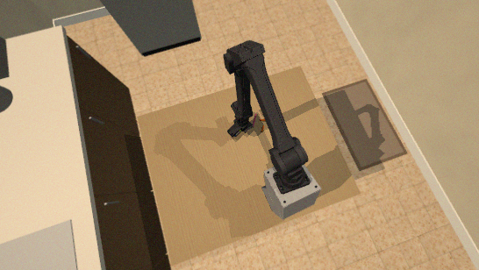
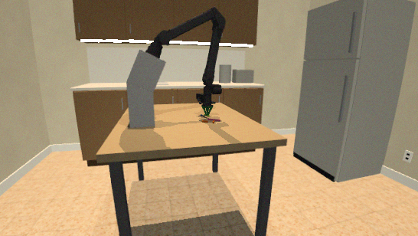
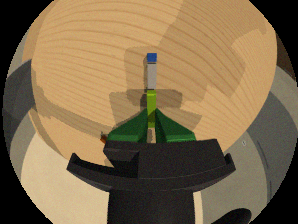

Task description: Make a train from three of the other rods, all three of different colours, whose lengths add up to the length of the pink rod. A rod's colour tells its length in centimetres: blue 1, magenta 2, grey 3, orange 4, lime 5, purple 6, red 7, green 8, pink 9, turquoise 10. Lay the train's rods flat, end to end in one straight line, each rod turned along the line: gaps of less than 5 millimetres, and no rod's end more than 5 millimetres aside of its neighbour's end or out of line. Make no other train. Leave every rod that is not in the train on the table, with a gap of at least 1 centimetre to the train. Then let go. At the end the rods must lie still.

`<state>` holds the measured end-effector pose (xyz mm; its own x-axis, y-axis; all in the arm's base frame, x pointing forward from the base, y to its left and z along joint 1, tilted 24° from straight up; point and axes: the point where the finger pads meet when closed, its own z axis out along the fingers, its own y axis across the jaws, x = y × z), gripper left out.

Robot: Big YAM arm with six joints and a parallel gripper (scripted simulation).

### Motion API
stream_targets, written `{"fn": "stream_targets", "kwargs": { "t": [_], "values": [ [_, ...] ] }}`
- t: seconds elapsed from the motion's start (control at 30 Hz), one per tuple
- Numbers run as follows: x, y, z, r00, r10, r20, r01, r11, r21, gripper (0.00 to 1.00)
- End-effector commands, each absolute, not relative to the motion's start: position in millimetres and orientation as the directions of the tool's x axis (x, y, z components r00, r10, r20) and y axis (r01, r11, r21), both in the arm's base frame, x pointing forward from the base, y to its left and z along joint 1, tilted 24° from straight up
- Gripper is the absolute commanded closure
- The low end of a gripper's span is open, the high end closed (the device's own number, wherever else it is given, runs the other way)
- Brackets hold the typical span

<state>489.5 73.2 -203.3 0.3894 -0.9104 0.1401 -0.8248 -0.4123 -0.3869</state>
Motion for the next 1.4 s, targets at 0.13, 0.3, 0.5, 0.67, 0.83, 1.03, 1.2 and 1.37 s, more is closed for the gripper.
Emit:
{"fn": "stream_targets", "kwargs": {
  "t": [0.13,0.3,0.5,0.67,0.83,1.03,1.2,1.37],
  "values": [
    [494.9,67.9,-195.6,0.385,-0.911,0.146,-0.816,-0.410,-0.407,0.96],
    [494.9,67.9,-195.6,0.385,-0.911,0.146,-0.816,-0.410,-0.407,0.96],
    [494.9,67.9,-195.6,0.385,-0.911,0.146,-0.816,-0.410,-0.407,0.96],
    [494.9,67.9,-195.6,0.385,-0.911,0.146,-0.816,-0.410,-0.407,0.96],
    [495.4,67.8,-195.3,0.386,-0.911,0.146,-0.816,-0.411,-0.407,0.96],
    [497.3,67.3,-194.0,0.387,-0.910,0.147,-0.815,-0.412,-0.407,0.96],
    [498.3,67.1,-193.3,0.386,-0.911,0.146,-0.815,-0.411,-0.408,0.96],
    [498.4,67.1,-193.3,0.386,-0.911,0.146,-0.816,-0.411,-0.408,0.96]
  ]
}}
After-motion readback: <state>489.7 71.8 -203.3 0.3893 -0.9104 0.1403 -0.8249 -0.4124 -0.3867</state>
